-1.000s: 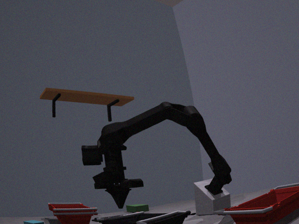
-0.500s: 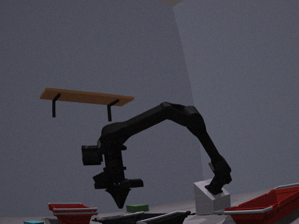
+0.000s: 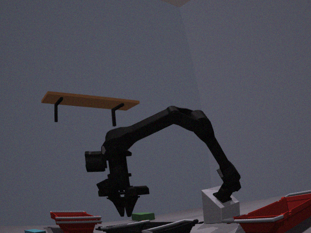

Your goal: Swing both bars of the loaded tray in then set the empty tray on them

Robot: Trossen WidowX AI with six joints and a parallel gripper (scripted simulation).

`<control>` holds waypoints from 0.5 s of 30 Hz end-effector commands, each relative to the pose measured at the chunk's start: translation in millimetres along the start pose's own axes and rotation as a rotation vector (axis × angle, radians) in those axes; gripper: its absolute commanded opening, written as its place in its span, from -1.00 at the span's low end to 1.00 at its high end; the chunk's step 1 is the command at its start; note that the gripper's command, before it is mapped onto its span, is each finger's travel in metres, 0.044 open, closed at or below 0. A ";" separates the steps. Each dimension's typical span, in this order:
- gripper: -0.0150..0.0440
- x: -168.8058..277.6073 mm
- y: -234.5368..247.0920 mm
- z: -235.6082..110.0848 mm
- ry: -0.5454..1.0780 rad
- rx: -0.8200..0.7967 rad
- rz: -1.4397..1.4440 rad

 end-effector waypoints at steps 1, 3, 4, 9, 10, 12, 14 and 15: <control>0.31 -1.3 -0.8 -11.6 -0.001 0.003 -0.002; 0.49 -2.0 -1.2 -28.9 -0.001 0.004 -0.001; 0.58 -1.9 -1.2 -40.8 0.000 0.004 -0.001; 1.00 -2.1 5.0 -54.3 0.009 -0.002 -0.015; 1.00 -4.6 14.5 -53.9 0.012 0.004 -0.062; 1.00 -11.5 49.7 -52.0 0.022 0.023 -0.233; 1.00 -15.0 84.7 -49.3 0.033 0.038 -0.403; 1.00 -15.4 99.3 -48.0 0.038 0.044 -0.475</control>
Point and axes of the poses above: the point midway between the two fingers, 35 mm back from their tips, its own z axis out along the fingers, its own y axis across the jaws, x = y × z, the point moved 7 cm from there along -z, back along the fingers, and after that the axes turned 3 degrees about z, right-handed, at the moved point
